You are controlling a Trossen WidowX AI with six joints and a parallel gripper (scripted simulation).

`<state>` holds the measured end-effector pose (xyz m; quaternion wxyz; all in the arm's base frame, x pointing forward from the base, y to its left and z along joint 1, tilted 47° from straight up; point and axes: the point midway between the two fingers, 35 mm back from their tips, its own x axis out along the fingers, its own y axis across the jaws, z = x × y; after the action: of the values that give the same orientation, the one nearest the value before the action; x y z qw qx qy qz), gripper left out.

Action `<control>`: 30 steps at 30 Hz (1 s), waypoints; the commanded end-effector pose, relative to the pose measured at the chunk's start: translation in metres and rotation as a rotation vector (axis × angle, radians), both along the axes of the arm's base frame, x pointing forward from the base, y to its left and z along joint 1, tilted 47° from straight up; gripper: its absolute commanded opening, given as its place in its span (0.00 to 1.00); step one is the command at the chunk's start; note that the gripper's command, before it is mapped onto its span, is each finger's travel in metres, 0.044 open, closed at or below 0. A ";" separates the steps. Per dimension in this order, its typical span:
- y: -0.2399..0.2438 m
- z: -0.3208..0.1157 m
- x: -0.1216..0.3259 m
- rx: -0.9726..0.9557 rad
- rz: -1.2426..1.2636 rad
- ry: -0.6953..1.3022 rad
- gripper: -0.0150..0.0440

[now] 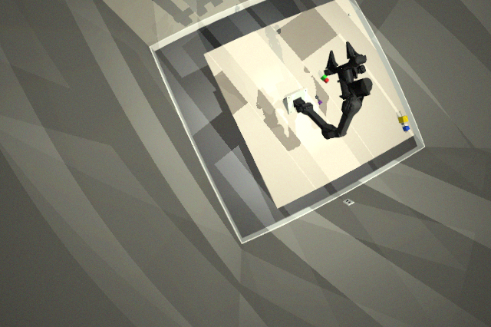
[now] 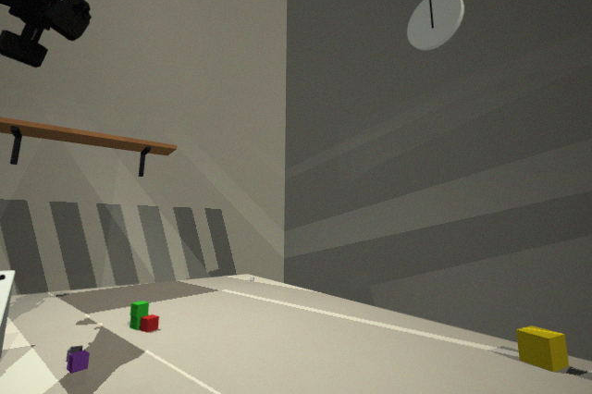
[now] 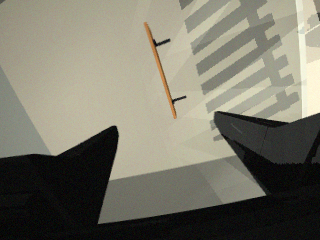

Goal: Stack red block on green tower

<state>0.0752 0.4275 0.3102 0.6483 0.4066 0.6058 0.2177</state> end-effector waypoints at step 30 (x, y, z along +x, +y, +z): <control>-0.307 -0.302 0.246 -1.278 -1.044 0.169 1.00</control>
<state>0.3234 0.1563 0.0224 0.7401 0.2372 0.4089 -0.4783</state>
